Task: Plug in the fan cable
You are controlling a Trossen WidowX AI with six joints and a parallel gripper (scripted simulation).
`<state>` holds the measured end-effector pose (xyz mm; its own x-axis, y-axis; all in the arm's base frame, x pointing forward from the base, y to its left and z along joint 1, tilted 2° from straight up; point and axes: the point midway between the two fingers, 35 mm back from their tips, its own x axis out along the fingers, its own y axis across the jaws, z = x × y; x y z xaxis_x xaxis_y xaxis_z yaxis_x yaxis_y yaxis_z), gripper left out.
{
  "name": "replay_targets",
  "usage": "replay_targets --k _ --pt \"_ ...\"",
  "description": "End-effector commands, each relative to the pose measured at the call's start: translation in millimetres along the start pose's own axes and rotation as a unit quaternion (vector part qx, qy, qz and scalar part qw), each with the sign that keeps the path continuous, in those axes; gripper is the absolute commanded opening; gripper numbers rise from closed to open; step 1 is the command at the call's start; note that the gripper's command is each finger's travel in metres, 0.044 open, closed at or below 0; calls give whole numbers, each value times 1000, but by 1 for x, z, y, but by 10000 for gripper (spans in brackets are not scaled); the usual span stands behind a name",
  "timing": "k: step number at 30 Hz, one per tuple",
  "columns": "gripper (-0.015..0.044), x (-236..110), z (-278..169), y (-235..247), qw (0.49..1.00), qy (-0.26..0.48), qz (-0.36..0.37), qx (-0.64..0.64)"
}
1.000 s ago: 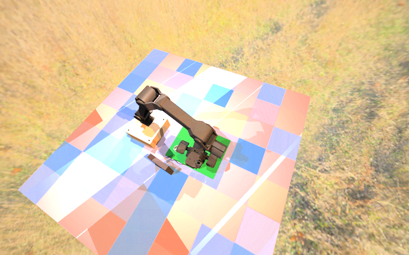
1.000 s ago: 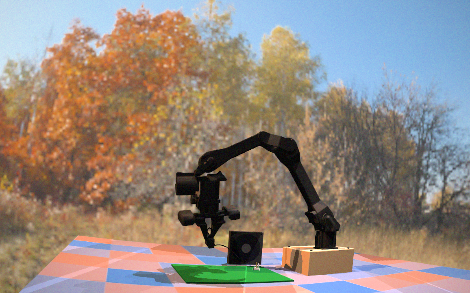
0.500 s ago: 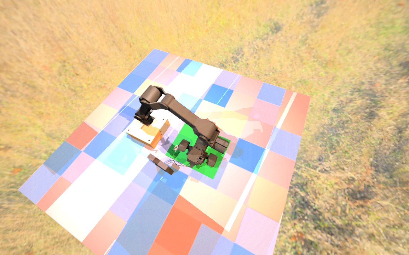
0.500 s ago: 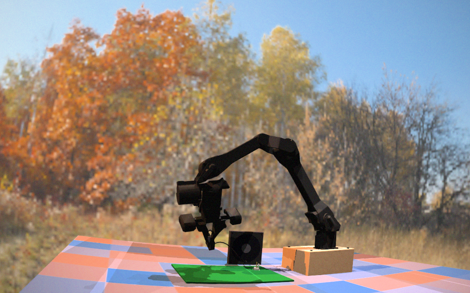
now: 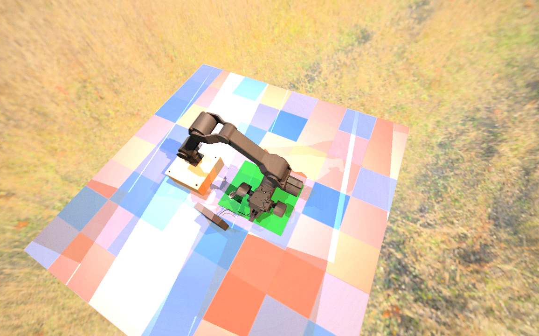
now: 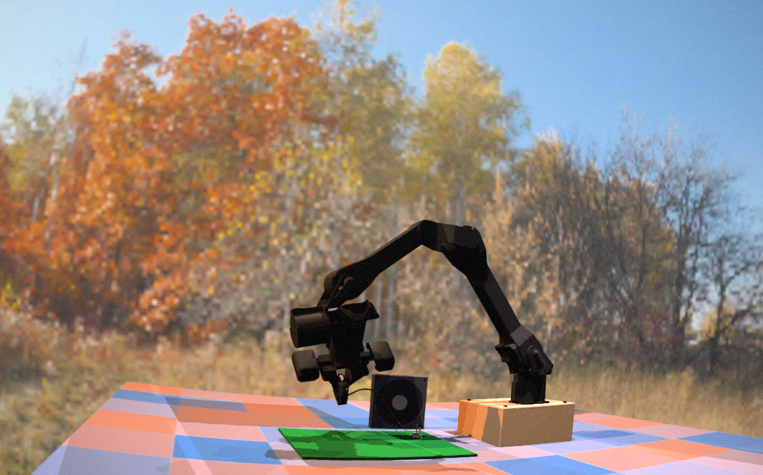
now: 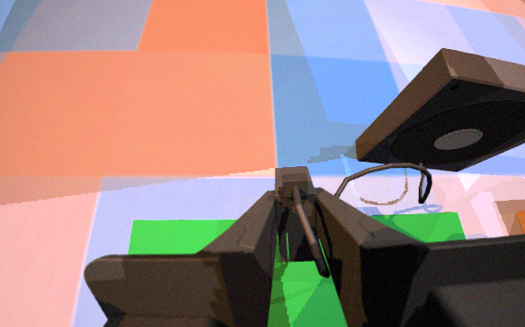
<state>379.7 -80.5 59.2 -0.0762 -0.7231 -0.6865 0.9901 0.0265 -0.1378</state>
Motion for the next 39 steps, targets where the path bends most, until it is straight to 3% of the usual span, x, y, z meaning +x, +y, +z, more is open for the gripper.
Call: replay_targets --k 1,39 --pt "0 1 -2 -1 1000 -27 0 3" --pt "0 -26 -11 7 959 -265 90 35"
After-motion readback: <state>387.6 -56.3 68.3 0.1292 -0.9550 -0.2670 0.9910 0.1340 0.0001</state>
